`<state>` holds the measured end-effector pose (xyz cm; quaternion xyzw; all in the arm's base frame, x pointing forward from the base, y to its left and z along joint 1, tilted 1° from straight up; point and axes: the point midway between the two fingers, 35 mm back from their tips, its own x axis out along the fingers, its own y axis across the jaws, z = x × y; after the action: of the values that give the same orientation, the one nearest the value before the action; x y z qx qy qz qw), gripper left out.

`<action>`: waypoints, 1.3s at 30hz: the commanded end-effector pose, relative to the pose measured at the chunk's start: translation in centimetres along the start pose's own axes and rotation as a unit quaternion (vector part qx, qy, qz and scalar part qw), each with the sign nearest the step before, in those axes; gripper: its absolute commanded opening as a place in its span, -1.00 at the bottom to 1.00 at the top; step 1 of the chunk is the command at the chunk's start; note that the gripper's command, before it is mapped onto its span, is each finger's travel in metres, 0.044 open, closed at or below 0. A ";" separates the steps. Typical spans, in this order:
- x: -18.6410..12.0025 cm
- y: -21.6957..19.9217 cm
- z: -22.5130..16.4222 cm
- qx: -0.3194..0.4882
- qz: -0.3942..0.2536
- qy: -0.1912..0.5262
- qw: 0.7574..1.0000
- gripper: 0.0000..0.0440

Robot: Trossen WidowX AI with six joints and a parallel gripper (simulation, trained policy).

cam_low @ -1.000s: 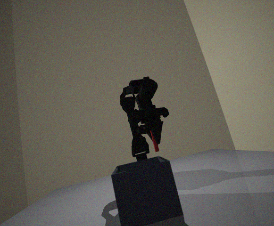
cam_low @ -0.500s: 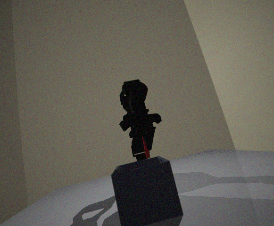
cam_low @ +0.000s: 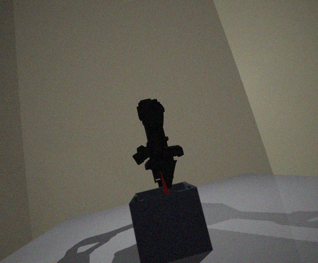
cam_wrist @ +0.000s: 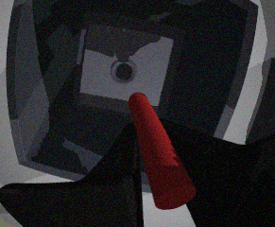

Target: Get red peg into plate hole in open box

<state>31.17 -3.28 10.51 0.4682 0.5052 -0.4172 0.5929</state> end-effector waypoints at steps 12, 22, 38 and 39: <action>3.4 0.3 1.1 -0.015 -0.007 0.015 1.000 -1.00; 5.6 0.5 1.3 -0.034 -0.015 0.018 0.999 -1.00; 5.6 1.0 1.7 -0.042 -0.027 0.055 0.997 -0.28; 5.4 1.1 1.8 -0.039 -0.025 0.060 0.997 -0.26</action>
<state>33.06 -4.78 4.88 0.4470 0.5657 -0.3894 0.5732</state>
